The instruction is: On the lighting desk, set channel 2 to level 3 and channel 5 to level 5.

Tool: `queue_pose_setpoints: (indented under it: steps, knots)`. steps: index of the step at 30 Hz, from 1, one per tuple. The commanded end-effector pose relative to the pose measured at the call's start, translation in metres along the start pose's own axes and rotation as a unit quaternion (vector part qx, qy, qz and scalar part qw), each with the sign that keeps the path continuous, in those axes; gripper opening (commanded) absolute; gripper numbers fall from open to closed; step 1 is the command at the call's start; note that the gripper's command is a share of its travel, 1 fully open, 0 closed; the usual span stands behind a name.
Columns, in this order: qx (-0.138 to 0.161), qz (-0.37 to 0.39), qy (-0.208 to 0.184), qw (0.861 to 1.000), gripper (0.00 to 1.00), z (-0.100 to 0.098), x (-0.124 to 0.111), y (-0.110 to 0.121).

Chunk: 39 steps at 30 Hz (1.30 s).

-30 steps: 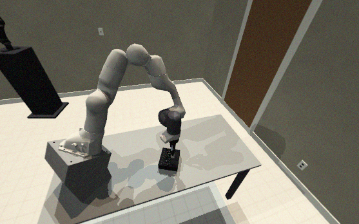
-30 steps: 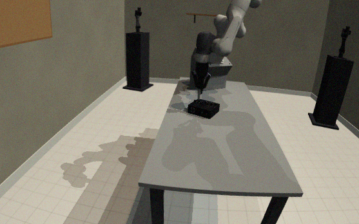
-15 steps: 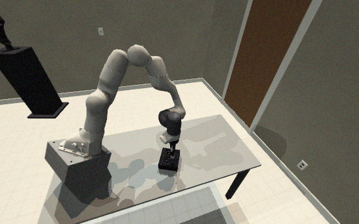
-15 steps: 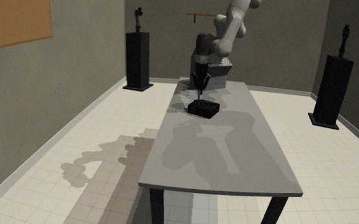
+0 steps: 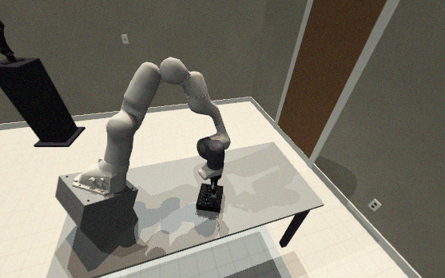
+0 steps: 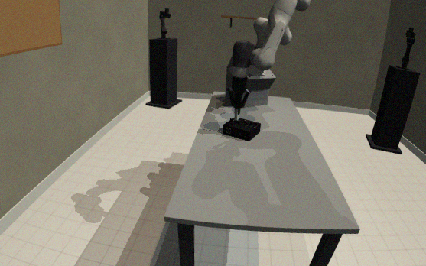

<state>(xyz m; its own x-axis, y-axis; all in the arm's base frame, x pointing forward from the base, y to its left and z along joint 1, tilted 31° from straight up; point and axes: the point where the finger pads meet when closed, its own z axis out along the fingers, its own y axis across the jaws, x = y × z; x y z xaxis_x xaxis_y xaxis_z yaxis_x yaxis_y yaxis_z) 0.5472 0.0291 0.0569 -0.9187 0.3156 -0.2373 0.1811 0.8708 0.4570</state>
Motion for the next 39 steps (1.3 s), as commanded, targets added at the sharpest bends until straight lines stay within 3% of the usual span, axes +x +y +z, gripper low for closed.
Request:
queue_pose_setpoints:
  steps: [1, 39]
  knots:
    - [0.000, -0.006, -0.002, 1.000, 0.00, 0.0027, -0.0010, 0.0008]
    - [0.000, -0.006, -0.002, 1.000, 0.00, 0.0090, -0.0011, 0.0008]
